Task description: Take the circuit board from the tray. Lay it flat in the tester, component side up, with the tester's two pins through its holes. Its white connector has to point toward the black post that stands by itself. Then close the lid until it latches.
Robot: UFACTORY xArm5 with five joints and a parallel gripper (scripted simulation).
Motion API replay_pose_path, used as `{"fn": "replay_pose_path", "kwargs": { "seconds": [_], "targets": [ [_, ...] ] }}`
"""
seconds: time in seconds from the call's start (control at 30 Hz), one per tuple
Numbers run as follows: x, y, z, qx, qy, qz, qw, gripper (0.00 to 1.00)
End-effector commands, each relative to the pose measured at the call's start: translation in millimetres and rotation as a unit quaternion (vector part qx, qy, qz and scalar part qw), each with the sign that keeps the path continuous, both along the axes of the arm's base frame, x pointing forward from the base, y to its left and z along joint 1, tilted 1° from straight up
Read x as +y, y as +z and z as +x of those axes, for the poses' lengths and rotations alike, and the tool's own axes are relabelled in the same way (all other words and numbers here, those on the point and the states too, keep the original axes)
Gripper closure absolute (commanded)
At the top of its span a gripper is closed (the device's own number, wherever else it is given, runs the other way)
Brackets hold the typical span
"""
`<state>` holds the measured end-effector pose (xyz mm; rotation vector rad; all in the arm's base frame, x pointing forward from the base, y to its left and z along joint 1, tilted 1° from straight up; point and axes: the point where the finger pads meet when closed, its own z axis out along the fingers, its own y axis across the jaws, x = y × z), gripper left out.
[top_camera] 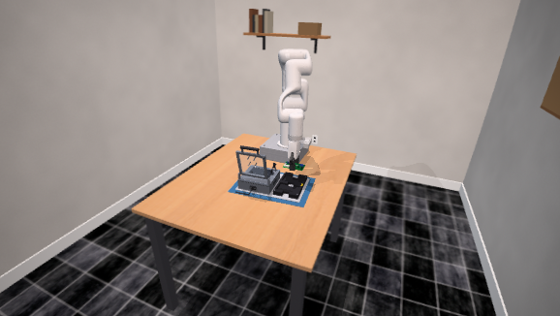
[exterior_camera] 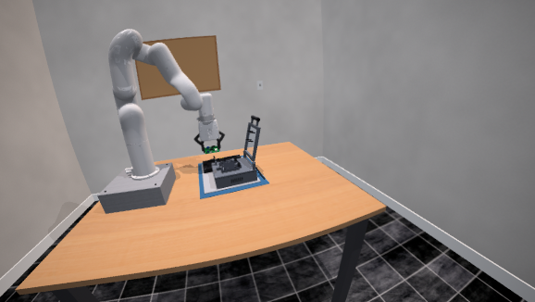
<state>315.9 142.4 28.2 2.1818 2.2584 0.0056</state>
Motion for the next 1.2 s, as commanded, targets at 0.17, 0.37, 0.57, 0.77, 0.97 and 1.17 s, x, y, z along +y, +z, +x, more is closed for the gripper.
{"fn": "replay_pose_path", "kwargs": {
  "seconds": [0.17,0.37,0.57,0.77,0.97,1.17],
  "targets": [
    [0.5,12.3,0.6,-0.001,0.000,0.000,1.000,0.21],
    [0.5,13.7,0.6,-0.001,0.000,0.000,1.000,0.21],
    [0.5,13.7,0.6,-0.001,0.000,0.000,1.000,0.21],
    [0.5,13.7,0.6,-0.001,0.000,0.000,1.000,0.21],
    [0.5,13.7,0.6,-0.001,0.000,0.000,1.000,0.21],
    [0.5,13.7,0.6,-0.001,0.003,0.000,1.000,0.21]
  ]
}}
